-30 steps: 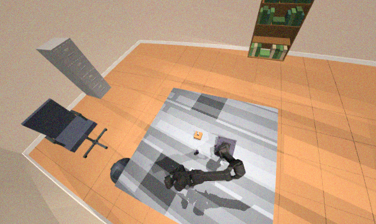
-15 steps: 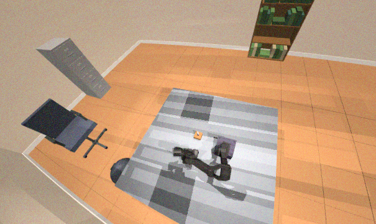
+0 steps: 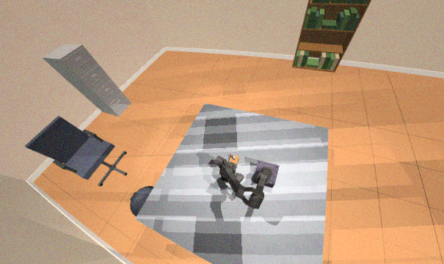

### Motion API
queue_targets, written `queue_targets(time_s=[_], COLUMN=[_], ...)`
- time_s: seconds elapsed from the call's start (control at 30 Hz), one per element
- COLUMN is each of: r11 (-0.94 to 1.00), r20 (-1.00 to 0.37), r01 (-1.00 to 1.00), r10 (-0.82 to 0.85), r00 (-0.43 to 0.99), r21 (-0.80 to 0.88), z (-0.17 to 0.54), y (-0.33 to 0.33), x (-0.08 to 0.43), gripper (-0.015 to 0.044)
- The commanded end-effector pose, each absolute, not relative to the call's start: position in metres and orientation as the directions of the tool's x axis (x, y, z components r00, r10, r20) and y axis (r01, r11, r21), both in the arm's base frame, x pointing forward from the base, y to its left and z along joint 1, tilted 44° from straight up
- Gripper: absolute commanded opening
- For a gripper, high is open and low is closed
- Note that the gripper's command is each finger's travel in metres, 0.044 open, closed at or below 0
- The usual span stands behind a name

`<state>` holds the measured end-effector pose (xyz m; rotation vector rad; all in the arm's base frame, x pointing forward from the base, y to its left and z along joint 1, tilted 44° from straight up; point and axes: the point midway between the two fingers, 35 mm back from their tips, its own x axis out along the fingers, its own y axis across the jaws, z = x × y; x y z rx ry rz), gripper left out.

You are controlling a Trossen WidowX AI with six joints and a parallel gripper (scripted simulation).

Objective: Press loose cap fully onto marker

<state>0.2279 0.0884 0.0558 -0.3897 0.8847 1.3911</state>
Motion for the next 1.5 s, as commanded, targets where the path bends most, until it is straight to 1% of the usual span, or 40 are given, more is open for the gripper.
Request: queue_targets(time_s=[0.0,0.17,1.47], r11=[0.195,0.194,0.194], r20=[-0.721,-0.72,-0.719], r01=[-0.941,-0.941,-0.941], r10=[0.689,0.69,0.691], r00=[-0.07,-0.07,-0.07], r21=[0.277,0.277,0.278], z=[0.055,0.032,-0.012], y=[0.088,0.112,0.154], x=[0.227,0.227,0.223], gripper=[0.0241,0.0241,0.0241])
